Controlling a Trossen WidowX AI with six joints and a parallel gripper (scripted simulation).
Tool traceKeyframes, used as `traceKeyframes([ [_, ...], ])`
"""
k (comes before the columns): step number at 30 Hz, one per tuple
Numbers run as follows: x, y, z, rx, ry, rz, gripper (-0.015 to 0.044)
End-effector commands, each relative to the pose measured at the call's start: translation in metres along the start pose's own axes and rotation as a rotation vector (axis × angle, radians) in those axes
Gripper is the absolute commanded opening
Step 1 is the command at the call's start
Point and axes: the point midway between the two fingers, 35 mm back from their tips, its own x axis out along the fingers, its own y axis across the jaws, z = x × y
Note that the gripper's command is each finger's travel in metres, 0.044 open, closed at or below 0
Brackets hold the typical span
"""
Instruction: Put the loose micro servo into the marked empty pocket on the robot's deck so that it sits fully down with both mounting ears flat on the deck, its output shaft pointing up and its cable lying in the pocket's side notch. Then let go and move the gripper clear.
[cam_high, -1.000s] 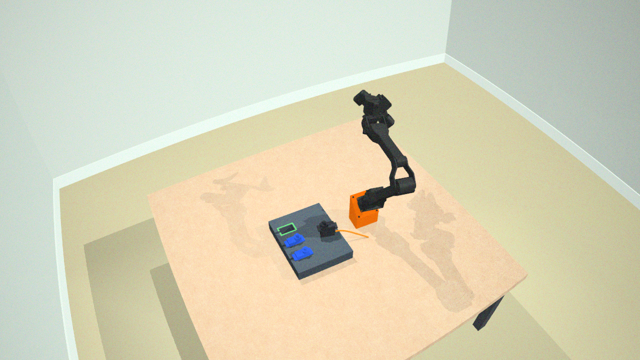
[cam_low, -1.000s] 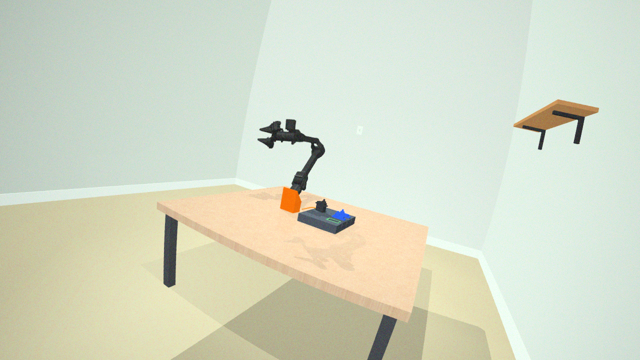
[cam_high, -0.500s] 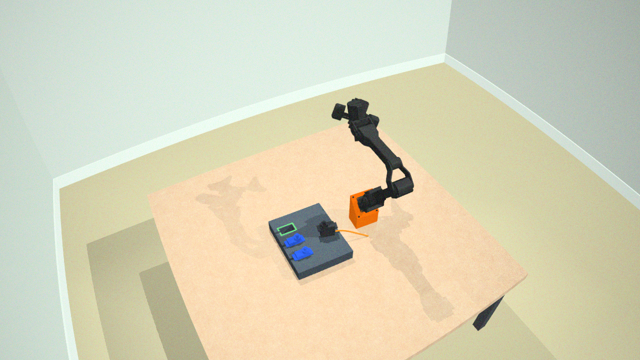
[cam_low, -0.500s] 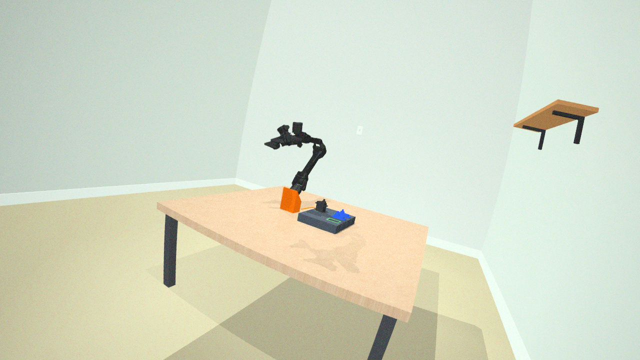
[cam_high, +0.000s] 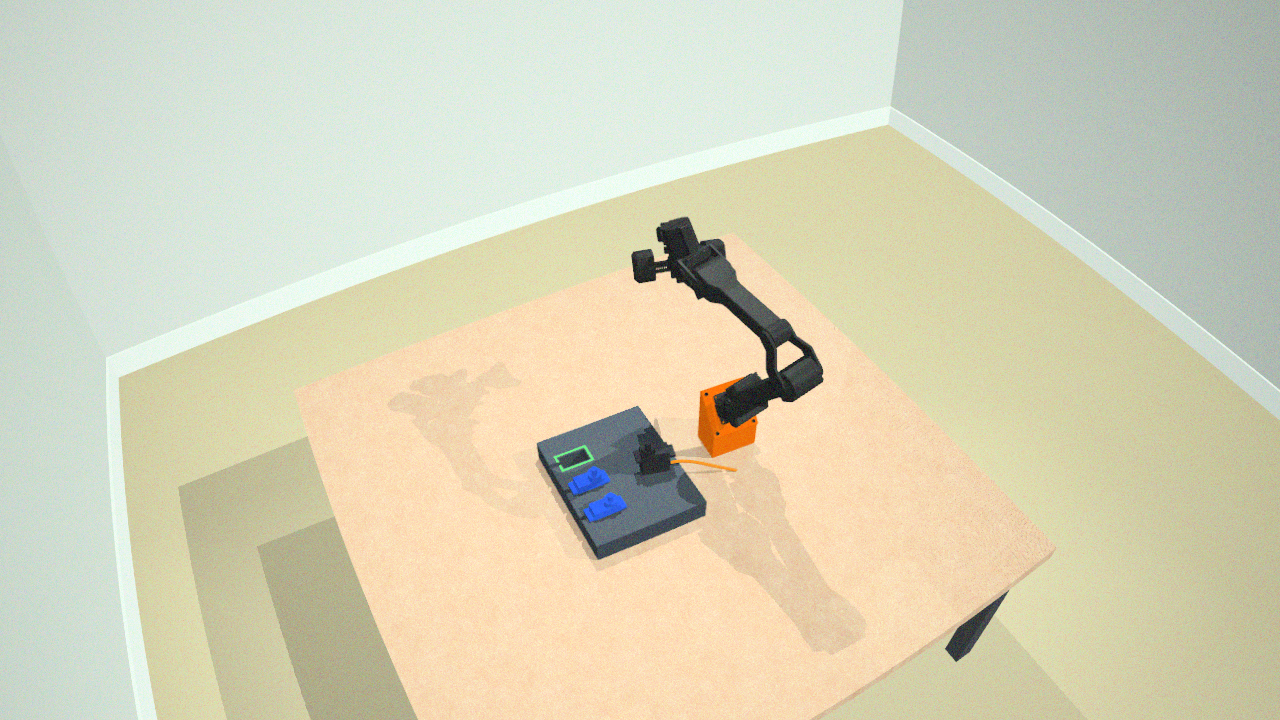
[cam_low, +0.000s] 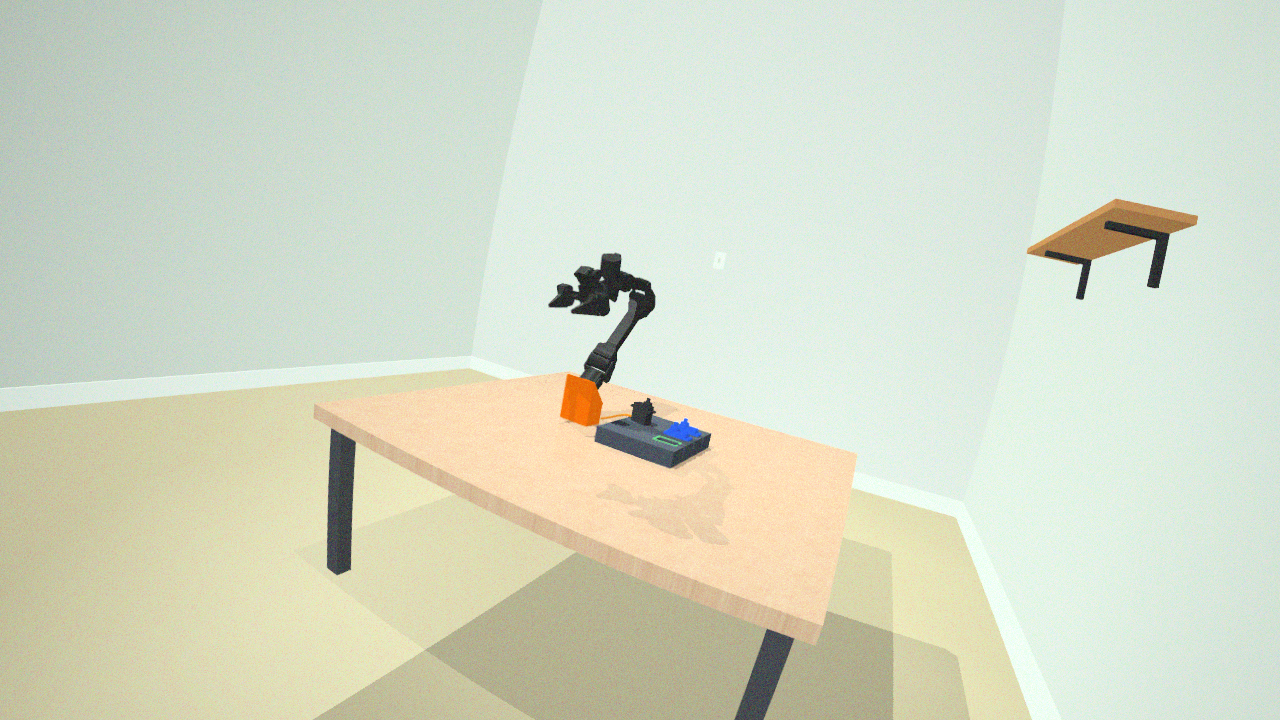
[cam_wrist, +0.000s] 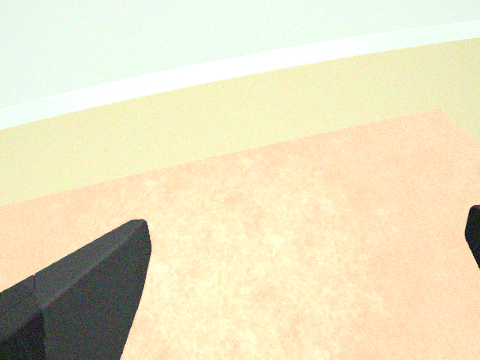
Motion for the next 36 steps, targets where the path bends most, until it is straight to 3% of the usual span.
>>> traceKeyframes([
  [1, -0.005, 0.024, -0.021, -0.134, 0.074, 0.071, 0.0440],
  [19, -0.040, 0.083, -0.114, -0.628, 0.354, 0.329, 0.0440],
  [36, -0.100, 0.104, -0.208, -1.053, 0.636, 0.615, 0.0440],
])
